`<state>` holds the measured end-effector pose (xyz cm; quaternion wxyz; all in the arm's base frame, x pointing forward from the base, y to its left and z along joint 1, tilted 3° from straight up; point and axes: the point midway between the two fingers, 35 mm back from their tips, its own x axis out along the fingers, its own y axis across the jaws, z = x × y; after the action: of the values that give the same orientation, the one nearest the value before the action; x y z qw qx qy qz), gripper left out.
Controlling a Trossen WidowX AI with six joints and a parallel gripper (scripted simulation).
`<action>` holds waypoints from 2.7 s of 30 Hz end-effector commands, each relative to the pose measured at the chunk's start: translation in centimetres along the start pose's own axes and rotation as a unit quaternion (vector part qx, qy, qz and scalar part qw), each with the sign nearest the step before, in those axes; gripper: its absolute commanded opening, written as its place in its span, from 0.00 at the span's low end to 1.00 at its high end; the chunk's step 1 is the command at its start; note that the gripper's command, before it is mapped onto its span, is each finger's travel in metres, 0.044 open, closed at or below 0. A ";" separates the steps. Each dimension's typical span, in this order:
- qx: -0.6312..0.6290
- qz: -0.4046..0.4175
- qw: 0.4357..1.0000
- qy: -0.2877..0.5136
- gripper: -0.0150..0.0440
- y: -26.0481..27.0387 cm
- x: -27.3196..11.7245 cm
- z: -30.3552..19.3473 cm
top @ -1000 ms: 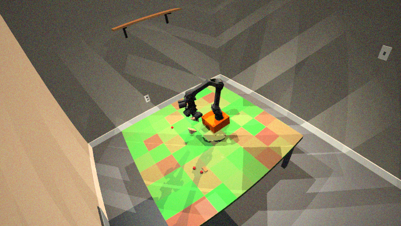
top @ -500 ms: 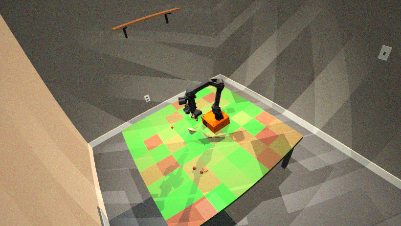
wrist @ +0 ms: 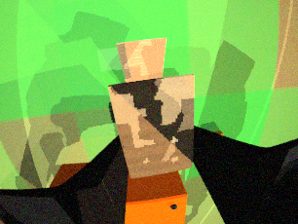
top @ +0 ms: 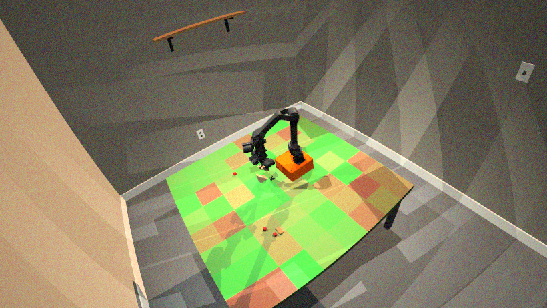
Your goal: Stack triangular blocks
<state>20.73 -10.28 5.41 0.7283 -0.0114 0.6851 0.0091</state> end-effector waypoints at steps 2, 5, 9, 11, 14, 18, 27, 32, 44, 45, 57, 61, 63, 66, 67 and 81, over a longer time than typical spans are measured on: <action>0.001 0.002 1.000 0.001 0.25 0.1 0.9 0.3; 0.001 0.002 1.000 0.000 0.25 0.1 2.1 0.8; 0.001 0.002 1.000 0.000 0.25 0.0 3.2 1.2; 0.001 0.002 1.000 0.000 0.25 0.0 3.2 1.3; 0.000 -0.001 1.000 0.001 0.25 0.0 3.1 1.2; 0.000 -0.001 1.000 0.002 0.25 0.0 3.1 1.2; 0.001 -0.002 1.000 0.002 0.25 0.0 3.2 1.2; 0.001 -0.002 1.000 0.002 0.25 0.0 3.2 1.1; 0.002 -0.003 1.000 0.003 0.25 -0.2 3.2 1.2; 0.002 -0.003 1.000 0.003 0.25 -0.2 3.2 1.2; 0.002 -0.004 1.000 0.001 0.25 -0.3 3.4 1.4; 0.002 -0.004 1.000 0.001 0.25 -0.3 3.7 1.6; 0.002 -0.004 1.000 0.001 0.25 -0.3 3.8 1.6; 0.002 -0.004 1.000 0.001 0.25 -0.3 4.0 1.7; 0.002 -0.004 1.000 0.001 0.25 -0.3 4.0 1.7; 0.002 -0.004 1.000 0.001 0.25 -0.2 4.9 2.0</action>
<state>23.11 -10.47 0.99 0.7302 -0.0131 0.6831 0.0064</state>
